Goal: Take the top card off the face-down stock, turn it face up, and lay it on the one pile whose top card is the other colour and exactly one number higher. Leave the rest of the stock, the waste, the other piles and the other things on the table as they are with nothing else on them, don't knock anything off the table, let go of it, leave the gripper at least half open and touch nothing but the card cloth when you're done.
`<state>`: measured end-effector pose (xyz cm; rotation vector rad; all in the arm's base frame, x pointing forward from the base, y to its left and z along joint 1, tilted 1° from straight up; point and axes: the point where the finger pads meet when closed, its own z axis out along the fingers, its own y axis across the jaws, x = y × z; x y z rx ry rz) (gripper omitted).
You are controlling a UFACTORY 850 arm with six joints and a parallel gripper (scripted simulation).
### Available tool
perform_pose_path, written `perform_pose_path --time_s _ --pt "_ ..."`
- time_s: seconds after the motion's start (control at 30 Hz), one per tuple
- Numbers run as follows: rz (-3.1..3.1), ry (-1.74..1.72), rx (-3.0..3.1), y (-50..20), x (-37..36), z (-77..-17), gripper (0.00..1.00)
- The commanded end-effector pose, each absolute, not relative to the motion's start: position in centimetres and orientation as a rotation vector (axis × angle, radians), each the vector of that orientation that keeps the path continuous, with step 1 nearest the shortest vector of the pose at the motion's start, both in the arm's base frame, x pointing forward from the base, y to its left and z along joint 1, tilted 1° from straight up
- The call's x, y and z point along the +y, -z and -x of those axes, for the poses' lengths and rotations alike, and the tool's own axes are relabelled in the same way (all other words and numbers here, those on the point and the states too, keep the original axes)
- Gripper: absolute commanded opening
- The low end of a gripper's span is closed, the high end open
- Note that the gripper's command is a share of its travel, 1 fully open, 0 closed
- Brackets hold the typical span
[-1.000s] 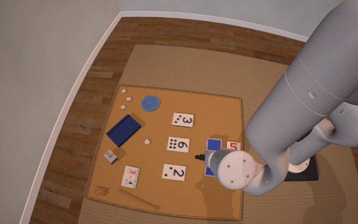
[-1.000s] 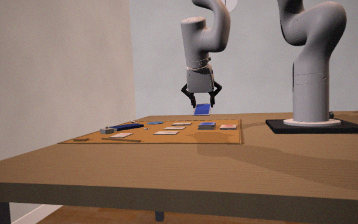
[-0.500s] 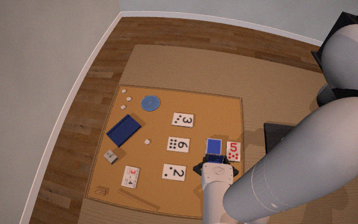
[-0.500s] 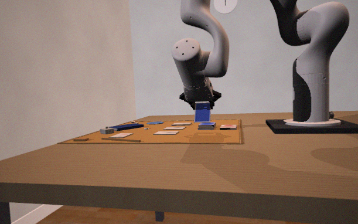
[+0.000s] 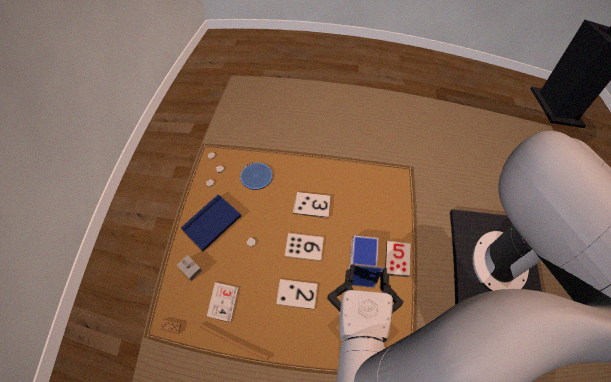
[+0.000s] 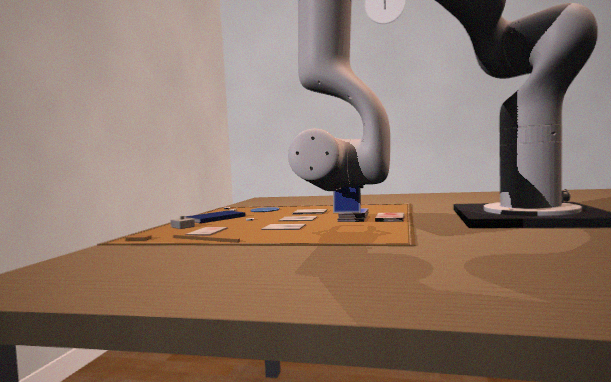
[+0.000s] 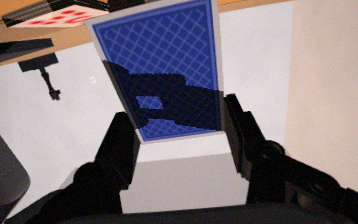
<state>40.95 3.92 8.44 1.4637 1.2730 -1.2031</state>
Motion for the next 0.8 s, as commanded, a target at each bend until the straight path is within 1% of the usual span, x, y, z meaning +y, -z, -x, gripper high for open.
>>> perform_pose_path --time_s 0.0,0.77 --pt "-1.417 1.237 1.231 -8.39 3.97 -41.00 0.63" --pt "-1.344 1.289 1.168 -8.22 3.99 -41.00 0.63"
